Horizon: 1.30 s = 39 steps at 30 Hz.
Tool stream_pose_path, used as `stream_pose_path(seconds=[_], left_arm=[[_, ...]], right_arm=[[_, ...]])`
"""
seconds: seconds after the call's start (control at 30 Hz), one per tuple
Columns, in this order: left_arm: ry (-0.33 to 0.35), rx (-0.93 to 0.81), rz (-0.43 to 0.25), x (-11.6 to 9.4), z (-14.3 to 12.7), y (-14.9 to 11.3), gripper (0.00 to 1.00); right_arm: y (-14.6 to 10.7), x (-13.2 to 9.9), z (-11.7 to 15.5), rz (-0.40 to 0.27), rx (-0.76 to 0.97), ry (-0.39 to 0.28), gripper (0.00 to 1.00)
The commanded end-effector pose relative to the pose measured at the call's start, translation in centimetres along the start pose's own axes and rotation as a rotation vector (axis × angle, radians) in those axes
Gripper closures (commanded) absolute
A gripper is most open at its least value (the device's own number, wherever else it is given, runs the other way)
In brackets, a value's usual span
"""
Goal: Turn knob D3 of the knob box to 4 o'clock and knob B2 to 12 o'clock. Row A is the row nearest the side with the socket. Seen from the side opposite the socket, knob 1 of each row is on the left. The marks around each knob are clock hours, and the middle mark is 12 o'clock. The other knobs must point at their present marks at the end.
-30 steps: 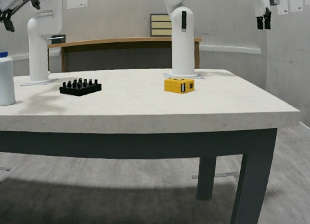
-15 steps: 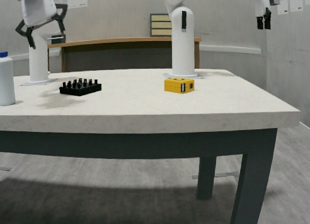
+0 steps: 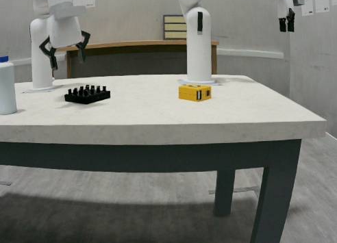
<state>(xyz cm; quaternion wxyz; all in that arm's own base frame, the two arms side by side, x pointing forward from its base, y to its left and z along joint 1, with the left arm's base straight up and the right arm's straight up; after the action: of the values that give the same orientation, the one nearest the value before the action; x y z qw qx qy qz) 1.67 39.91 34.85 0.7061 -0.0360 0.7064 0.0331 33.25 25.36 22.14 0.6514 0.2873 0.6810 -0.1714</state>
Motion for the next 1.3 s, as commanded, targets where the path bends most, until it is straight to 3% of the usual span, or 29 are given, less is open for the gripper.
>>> stream_pose_path(seconds=[0.0,0.23,1.27], left_arm=[[-0.001,0.0,0.004,-0.2,0.0,0.0,0.0],[-0.001,0.0,0.004,-0.2,0.0,0.0,0.0],[-0.001,0.0,0.004,-0.2,0.0,0.0,0.0]], right_arm=[[-2.1,1.5,-2.7,-0.07,-0.133,-0.039,0.0],[-4.7,3.2,-5.0,-0.15,-0.29,-0.073,0.0],[-4.8,3.2,-5.0,-0.151,-0.291,-0.073,0.0]])
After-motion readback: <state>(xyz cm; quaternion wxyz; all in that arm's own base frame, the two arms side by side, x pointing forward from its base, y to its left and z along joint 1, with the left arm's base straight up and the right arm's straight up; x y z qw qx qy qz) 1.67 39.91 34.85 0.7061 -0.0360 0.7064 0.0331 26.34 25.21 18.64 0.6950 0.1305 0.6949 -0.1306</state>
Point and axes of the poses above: on each arm, the point where the finger pads meet when closed, its own x axis out along the fingers, its own z axis across the jaws, y = z × x, the point moved 10 cm from there along -x, back along the fingers, and after that the axes turned 8 degrees about -x, right-handed, at the moved point
